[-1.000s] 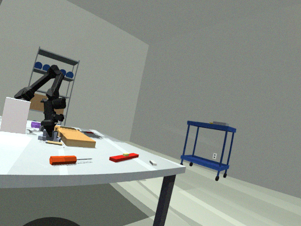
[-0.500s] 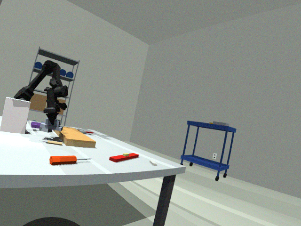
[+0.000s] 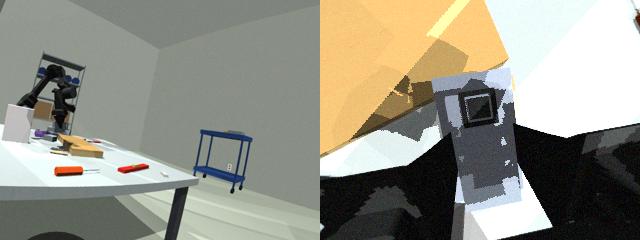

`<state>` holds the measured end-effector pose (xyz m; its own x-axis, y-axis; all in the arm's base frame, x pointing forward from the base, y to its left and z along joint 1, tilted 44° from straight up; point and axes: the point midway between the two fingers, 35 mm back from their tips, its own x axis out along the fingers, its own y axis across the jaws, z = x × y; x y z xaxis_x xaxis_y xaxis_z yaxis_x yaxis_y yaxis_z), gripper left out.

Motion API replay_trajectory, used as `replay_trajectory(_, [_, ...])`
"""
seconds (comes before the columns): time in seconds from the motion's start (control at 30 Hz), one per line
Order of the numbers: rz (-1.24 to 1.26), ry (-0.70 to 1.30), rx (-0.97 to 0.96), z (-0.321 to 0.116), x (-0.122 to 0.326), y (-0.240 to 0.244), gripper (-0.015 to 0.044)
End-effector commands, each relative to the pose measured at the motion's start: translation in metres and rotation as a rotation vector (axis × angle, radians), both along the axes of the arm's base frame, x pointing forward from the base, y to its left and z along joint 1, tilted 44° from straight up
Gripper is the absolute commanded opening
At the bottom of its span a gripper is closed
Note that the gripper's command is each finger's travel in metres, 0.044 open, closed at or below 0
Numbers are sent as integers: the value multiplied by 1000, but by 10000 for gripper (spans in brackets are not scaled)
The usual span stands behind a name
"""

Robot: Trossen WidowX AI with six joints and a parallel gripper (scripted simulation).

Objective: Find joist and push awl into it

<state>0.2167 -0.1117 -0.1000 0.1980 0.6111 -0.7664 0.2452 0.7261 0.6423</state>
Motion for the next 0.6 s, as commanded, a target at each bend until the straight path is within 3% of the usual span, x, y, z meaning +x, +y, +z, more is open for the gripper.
replay_trajectory(0.0, [24, -36, -3, 0, 19, -9, 0])
replay_trajectory(0.57, [126, -134, 3, -5, 87, -22, 0])
